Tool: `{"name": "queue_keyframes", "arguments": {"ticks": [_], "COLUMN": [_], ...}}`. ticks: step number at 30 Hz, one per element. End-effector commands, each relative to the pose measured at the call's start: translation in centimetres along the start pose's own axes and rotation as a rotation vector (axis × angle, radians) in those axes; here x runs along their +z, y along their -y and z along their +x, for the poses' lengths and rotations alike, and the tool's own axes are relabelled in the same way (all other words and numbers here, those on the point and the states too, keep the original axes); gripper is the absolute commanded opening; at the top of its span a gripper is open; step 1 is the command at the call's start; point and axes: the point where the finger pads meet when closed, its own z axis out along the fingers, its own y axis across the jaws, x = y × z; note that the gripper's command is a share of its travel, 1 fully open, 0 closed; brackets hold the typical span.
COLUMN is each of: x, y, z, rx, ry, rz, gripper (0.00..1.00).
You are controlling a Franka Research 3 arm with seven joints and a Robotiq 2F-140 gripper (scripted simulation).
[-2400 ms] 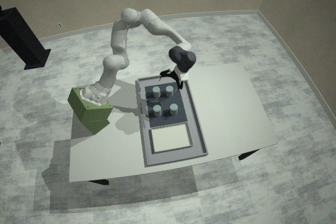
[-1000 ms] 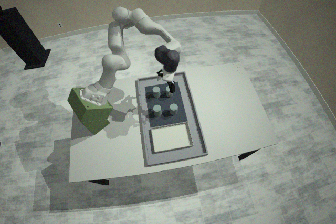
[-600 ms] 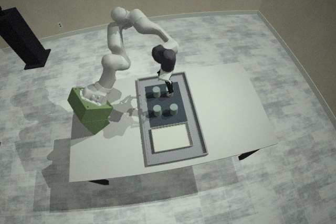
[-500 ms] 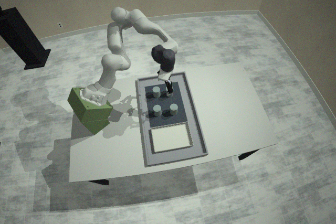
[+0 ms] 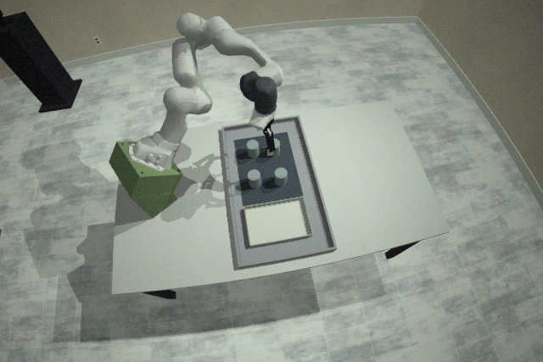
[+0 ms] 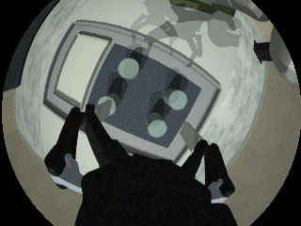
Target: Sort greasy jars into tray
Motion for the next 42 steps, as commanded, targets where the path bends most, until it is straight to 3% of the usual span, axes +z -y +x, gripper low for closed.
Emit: {"name": "queue_keyframes", "arguments": {"ticks": [1, 2, 3, 17, 18, 42], "x": [-0.01, -0.01, -0.12, -0.14, -0.14, -0.14], "y": [0.16, 0.16, 0.46, 0.52, 0.52, 0.52], "z": [-0.10, -0.10, -0.03, -0.03, -0.03, -0.03], "rx": [0.059, 0.059, 0.154, 0.176, 0.176, 0.176], "ry": [0.005, 0.005, 0.024, 0.028, 0.028, 0.028], "rz": [0.010, 0.010, 0.039, 0.045, 0.045, 0.045], "gripper": [1.00, 1.00, 1.00, 1.00, 0.00, 0.00]}}
